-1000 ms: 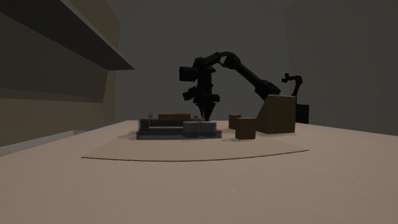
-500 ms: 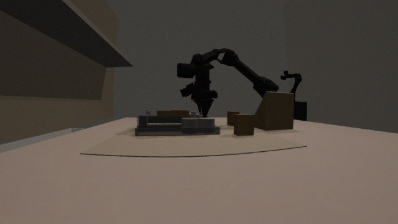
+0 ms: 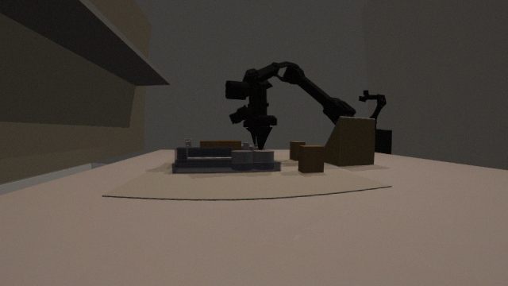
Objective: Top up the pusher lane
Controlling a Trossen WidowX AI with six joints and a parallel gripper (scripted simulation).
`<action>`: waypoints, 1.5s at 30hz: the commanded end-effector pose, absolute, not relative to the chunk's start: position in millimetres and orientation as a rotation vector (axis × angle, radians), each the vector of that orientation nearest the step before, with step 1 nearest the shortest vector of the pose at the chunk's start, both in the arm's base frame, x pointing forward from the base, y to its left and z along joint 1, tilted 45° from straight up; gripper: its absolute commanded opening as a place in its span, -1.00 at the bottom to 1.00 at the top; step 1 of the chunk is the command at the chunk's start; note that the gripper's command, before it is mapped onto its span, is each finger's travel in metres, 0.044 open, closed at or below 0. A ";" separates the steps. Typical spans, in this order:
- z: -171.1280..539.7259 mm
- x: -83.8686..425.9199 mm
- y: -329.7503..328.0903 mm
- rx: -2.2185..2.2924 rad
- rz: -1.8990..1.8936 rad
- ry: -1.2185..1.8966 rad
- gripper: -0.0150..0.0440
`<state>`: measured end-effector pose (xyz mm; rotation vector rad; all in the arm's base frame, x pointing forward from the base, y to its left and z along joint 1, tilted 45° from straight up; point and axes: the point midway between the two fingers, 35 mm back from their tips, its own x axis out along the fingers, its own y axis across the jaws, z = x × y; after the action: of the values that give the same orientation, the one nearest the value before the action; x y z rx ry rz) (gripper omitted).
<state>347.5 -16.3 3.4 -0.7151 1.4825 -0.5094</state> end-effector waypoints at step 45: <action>-5.2 353.2 -27.3 -0.711 -0.517 1.458 -0.49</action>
<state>349.6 -25.0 -5.2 -0.7109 1.4759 -0.5071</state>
